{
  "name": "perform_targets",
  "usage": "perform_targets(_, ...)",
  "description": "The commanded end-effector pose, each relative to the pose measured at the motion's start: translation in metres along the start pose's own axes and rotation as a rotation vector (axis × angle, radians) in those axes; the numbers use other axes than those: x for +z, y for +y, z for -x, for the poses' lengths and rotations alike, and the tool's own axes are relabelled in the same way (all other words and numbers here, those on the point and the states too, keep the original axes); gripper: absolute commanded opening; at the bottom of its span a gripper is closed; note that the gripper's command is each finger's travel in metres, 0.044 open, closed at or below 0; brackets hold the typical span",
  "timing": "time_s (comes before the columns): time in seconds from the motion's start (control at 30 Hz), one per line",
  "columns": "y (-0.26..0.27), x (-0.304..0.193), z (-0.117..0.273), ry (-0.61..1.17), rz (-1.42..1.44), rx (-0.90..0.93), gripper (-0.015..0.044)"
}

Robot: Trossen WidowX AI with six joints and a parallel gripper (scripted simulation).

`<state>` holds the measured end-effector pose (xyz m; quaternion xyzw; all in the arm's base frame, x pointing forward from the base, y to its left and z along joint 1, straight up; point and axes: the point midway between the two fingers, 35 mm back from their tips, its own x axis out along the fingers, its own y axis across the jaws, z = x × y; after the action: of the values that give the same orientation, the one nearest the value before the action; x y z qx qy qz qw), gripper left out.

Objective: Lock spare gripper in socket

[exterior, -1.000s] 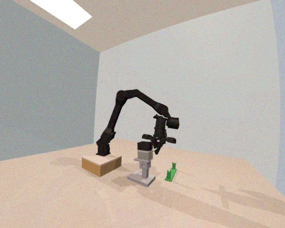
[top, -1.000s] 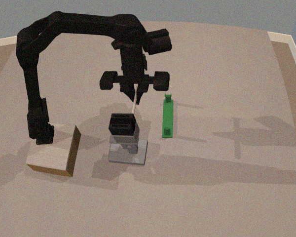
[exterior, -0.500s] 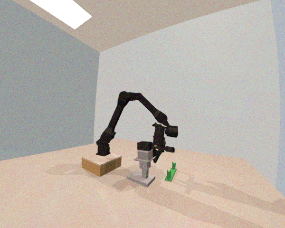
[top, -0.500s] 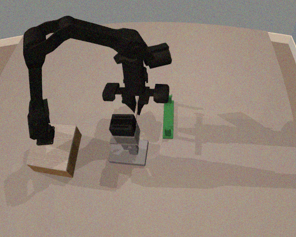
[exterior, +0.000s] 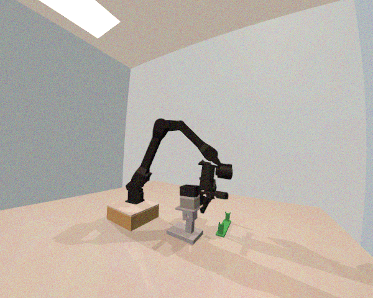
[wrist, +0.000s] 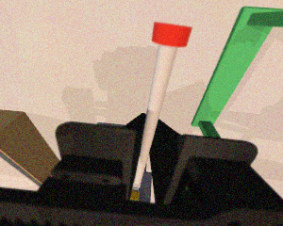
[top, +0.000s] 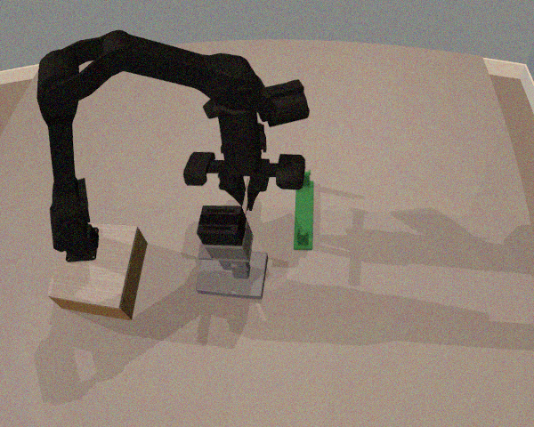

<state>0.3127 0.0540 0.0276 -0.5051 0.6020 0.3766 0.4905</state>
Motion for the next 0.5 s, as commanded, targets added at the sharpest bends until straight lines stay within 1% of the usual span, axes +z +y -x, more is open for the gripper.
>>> perform_targets(0.0, 0.0015, -0.0035, -0.0018, 0.006, 0.003, 0.0, 0.0)
perform_targets(0.47, 0.0016, -0.0092, -0.0036, 0.005, 0.001, -0.008, 0.0)
